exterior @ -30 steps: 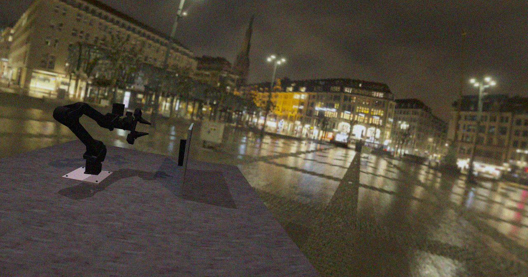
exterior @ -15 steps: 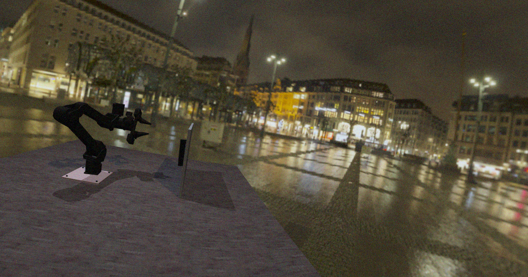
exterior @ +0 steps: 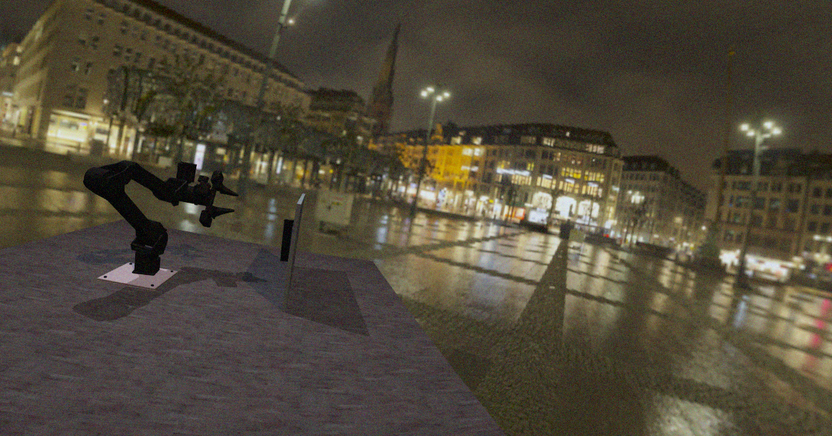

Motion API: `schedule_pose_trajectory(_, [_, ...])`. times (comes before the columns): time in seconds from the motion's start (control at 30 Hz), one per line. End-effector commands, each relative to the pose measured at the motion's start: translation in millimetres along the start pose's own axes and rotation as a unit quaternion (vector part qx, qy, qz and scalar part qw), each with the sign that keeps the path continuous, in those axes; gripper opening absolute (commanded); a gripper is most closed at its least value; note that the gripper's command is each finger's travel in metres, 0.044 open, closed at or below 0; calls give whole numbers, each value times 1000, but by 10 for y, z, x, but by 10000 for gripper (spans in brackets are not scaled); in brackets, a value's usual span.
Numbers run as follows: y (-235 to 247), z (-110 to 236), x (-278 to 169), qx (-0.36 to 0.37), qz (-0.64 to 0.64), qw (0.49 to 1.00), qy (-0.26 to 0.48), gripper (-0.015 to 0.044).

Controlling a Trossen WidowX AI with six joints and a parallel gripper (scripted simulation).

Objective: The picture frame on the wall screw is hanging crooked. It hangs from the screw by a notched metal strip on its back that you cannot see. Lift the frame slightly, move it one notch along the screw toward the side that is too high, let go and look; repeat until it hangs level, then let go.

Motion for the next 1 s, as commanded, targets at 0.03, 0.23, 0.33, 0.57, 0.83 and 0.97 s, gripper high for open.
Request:
schedule_pose_trajectory(0.03, [0,0,5,-1,2,1000,-3,260])
schedule_pose_trajectory(0.23, [0,0,5,-1,2,1000,-3,260])
schedule_pose_trajectory(0.33, [0,0,5,-1,2,1000,-3,260])
schedule_pose_trajectory(0.57, [-73,-199,-49,1,-44,999,-1,260])
schedule_pose_trajectory(0.83, [-338,-728,0,4,-156,988,-3,260])
schedule_pose_trajectory(0.97, [-338,-728,0,4,-156,988,-3,260])
Point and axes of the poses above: the point midway between the two fingers, 35 mm back from their tips, its own z axis back along the fingers, its own y axis across the jaws, x = y × z, the point moved 7 cm from there along z, back along the fingers, and after that the axes turned 10 degrees about -z, right-handed, at the moved point
